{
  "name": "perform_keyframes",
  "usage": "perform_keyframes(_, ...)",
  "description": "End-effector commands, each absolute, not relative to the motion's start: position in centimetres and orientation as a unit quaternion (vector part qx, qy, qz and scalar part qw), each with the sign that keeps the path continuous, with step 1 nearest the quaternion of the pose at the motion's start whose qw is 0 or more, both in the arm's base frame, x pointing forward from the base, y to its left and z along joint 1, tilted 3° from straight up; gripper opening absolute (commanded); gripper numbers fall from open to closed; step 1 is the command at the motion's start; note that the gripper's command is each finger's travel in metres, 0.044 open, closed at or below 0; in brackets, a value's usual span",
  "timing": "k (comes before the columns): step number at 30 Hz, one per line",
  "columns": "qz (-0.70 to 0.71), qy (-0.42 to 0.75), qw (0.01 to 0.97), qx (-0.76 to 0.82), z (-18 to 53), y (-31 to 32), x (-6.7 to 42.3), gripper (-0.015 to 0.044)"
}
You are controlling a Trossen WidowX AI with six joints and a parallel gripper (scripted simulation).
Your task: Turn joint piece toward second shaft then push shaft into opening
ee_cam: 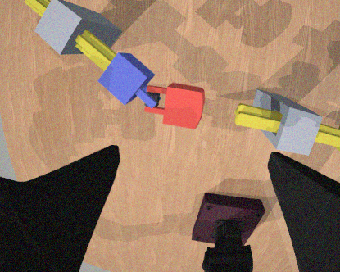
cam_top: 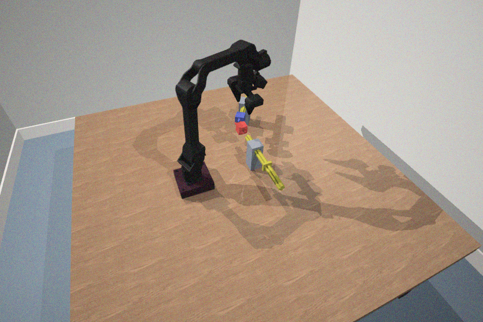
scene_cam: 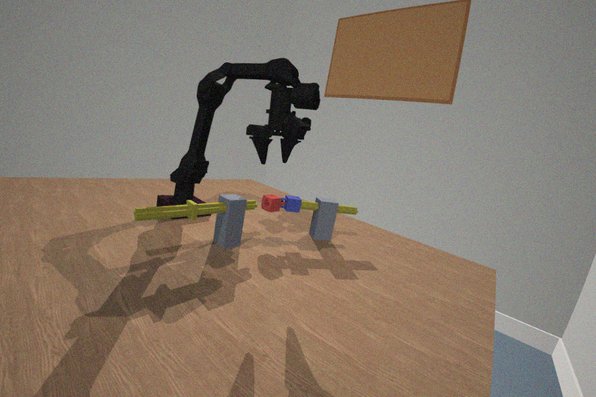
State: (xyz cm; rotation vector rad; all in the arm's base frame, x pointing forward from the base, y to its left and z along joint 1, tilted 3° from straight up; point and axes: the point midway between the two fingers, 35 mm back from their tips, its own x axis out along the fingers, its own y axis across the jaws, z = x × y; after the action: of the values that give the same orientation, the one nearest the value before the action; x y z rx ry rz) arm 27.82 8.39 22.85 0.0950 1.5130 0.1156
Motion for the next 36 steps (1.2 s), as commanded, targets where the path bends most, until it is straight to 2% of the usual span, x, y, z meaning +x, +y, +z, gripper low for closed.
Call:
perform_keyframes(1, 0.019, 0.694, 0.713, 0.099, 22.2, 7.7, 27.9, 0.0440)
perform_keyframes(18, -0.128, 0.695, 0.625, 0.332, 20.1, 4.9, 27.9, 0.0440)
perform_keyframes(36, -0.272, 0.644, 0.463, 0.545, 18.2, 2.0, 27.6, 0.0440)
